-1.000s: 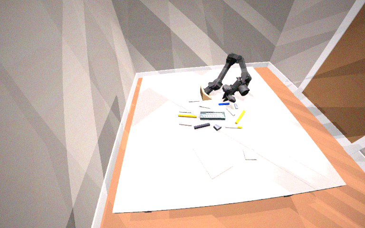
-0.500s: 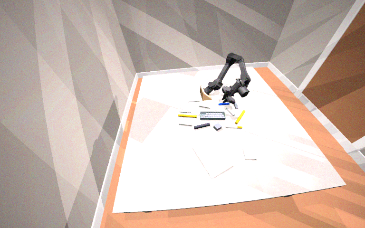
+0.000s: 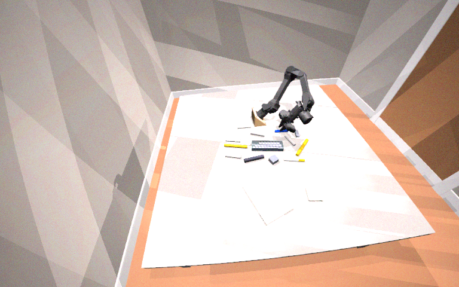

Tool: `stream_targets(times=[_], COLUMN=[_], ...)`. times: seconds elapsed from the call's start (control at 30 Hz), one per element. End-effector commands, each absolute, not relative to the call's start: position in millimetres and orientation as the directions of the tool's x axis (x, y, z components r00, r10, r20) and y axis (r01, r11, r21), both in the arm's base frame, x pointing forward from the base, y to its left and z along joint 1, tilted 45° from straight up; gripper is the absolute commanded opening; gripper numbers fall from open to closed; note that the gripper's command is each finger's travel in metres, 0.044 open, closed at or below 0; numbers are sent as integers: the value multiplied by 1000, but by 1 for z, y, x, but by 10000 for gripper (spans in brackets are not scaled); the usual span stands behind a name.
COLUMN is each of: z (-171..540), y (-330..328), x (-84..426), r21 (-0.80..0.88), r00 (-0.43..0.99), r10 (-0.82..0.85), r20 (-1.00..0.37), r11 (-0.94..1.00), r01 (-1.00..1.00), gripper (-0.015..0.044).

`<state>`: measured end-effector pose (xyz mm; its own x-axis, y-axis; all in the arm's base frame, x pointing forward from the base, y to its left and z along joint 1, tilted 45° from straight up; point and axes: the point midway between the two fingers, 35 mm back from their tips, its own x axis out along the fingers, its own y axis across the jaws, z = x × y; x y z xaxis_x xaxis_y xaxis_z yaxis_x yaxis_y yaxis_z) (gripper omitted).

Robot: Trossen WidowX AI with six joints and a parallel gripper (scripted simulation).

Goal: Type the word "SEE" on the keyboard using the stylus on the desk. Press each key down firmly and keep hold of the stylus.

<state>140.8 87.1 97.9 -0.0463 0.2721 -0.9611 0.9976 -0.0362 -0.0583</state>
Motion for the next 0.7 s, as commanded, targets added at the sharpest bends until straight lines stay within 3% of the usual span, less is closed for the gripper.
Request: stream_targets(times=[0.0, 0.67], z=[94, 83], y=[89, 101], x=[141, 140], r21=[-60, -60], r00=[-47, -47], r10=[268, 269], r20=[-962, -962], r11=[-39, -39], r01=[997, 997], gripper=[150, 150])
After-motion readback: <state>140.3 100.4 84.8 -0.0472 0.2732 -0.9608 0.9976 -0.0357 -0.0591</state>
